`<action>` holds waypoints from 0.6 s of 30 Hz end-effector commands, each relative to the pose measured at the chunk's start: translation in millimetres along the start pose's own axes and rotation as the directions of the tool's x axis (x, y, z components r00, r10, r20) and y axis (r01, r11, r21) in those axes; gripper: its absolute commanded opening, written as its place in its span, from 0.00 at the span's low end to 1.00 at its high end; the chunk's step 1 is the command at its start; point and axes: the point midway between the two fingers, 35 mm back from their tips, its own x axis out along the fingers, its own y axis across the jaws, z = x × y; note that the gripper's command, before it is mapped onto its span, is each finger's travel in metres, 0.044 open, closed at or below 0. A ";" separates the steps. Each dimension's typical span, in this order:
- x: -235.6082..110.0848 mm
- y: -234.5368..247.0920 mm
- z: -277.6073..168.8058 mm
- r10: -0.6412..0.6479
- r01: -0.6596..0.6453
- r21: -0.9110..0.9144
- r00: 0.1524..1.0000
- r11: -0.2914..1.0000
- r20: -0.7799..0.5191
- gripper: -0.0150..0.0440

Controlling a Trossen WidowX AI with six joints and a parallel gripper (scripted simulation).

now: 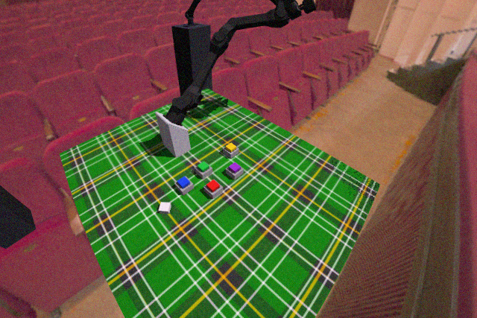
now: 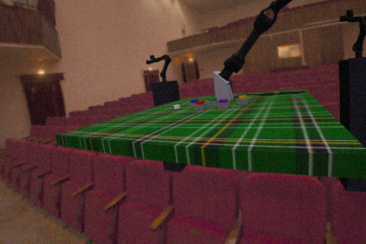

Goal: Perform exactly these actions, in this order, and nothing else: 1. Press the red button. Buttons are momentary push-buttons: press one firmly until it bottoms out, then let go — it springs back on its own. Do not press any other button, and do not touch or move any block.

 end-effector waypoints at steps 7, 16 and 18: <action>-32.9 -35.7 -100.4 -0.119 0.156 0.168 0.970 0.973 -0.210 0.93; -122.2 -69.4 -235.3 -0.242 0.418 0.253 0.820 0.873 -0.519 0.93; -150.2 -71.9 -264.1 -0.257 0.480 0.260 0.767 0.838 -0.588 0.93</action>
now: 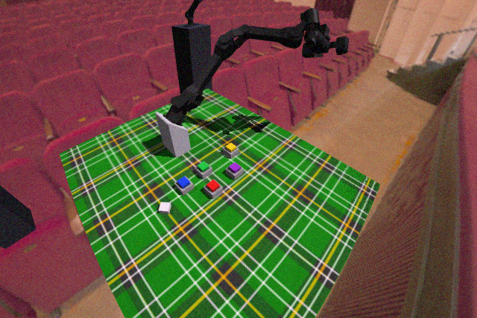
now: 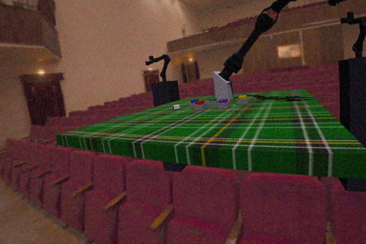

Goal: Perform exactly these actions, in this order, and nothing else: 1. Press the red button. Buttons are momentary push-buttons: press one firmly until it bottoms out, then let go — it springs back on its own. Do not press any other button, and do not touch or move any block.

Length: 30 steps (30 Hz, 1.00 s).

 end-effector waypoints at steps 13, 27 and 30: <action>-129.9 -104.8 -252.5 -0.252 0.451 0.262 0.796 0.853 -0.551 0.93; -328.0 -44.0 -422.5 -0.045 0.785 0.380 0.458 0.490 -0.888 0.93; -368.7 -7.7 -445.1 0.060 0.834 0.401 0.411 0.379 -0.910 0.93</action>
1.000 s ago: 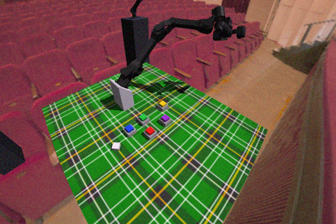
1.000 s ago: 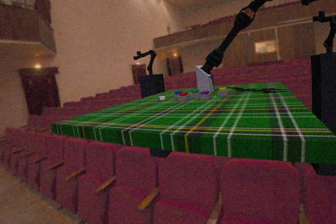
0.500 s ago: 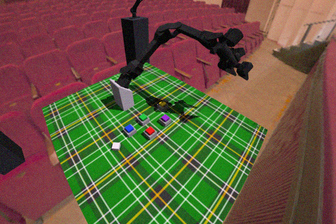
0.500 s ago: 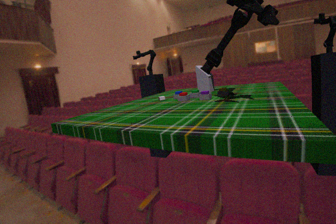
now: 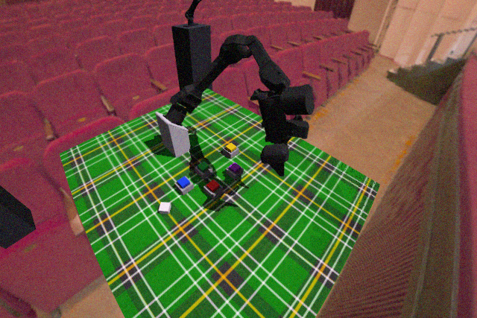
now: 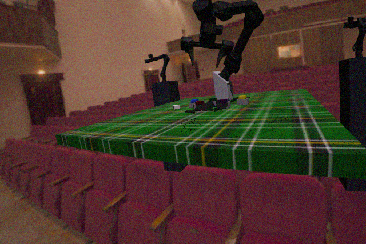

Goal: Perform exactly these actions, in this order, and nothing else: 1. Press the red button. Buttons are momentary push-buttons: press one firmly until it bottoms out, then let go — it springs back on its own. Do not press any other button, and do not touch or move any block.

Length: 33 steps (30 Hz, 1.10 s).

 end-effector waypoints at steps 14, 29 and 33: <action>-21.3 -25.5 -204.6 0.217 -0.012 0.482 0.903 0.876 -0.372 0.93; 34.5 -11.5 -227.4 0.219 -0.014 0.482 0.903 0.876 -0.371 0.29; 34.5 -11.5 -227.4 0.219 -0.014 0.482 0.903 0.876 -0.371 0.29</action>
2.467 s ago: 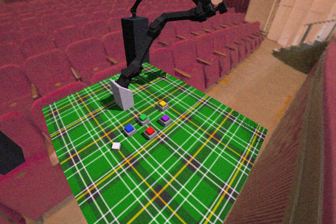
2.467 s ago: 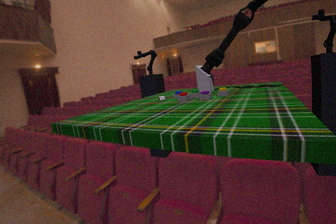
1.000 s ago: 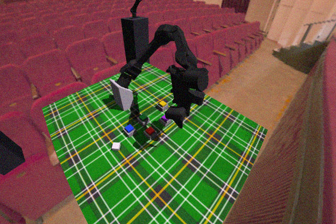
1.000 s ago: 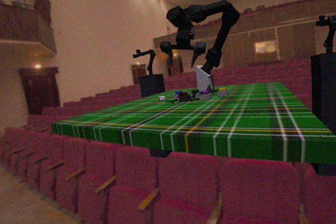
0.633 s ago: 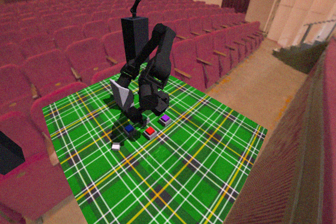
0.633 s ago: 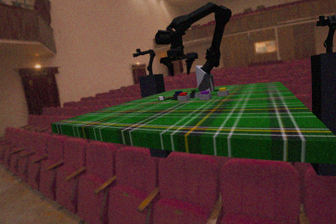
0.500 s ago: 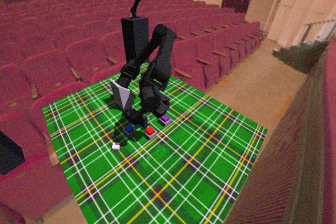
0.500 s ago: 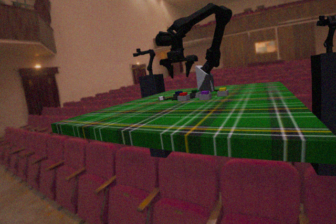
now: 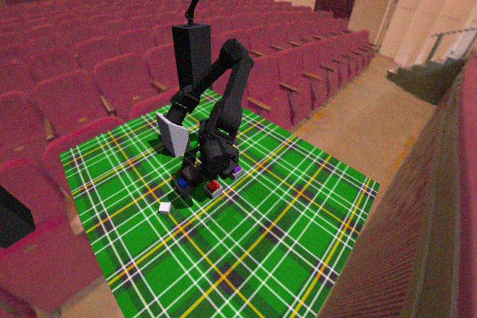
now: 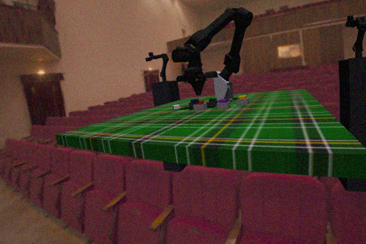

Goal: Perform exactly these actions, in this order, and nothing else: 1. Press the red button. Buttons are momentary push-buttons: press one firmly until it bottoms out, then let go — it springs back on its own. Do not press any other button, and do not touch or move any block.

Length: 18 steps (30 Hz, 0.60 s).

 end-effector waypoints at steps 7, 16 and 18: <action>3.8 0.7 -0.8 0.006 -0.006 0.006 1.000 1.000 0.000 0.29; 18.8 0.8 -0.5 0.006 -0.006 0.006 1.000 1.000 0.000 0.29; 22.1 0.8 -0.5 0.006 -0.006 0.006 1.000 1.000 0.000 0.29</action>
